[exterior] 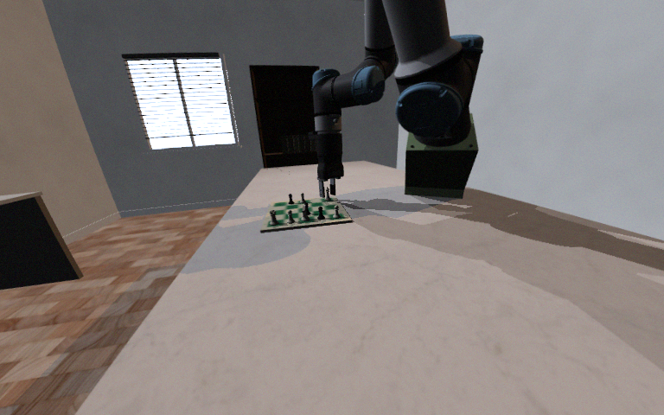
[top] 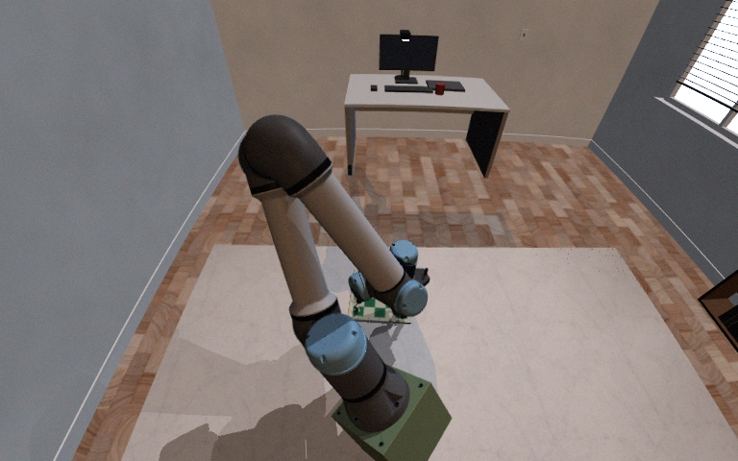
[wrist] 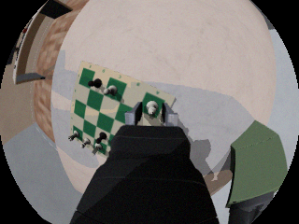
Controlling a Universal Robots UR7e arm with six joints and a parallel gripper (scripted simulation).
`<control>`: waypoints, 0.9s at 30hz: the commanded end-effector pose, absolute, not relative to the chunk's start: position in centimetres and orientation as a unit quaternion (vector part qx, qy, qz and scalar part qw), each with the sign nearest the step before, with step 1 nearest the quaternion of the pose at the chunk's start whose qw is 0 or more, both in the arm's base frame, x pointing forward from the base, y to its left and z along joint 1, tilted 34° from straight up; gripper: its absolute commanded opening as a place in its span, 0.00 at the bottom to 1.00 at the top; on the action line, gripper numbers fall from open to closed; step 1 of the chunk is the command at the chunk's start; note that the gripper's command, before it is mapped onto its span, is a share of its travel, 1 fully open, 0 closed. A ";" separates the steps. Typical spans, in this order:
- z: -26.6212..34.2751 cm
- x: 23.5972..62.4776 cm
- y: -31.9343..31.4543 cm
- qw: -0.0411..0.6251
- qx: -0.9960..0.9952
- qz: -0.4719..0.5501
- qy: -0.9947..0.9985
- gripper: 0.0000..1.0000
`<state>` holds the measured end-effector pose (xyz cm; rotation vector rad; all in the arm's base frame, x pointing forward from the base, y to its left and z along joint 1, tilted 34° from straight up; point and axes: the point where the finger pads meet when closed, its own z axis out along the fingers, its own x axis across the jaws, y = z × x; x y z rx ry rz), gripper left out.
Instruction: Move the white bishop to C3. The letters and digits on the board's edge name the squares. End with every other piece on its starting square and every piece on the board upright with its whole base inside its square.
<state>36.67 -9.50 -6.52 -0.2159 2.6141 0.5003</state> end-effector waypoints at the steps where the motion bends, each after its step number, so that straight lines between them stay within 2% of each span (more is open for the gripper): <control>1: -6.5 36.7 -9.5 0.234 -0.079 0.182 0.952 0.73; 9: -6.5 36.7 -9.5 0.234 -0.079 0.182 0.952 0.73; 10: -6.5 36.7 -9.5 0.234 -0.079 0.182 0.952 0.00; 27: -6.5 36.7 -9.5 0.234 -0.079 0.182 0.952 0.00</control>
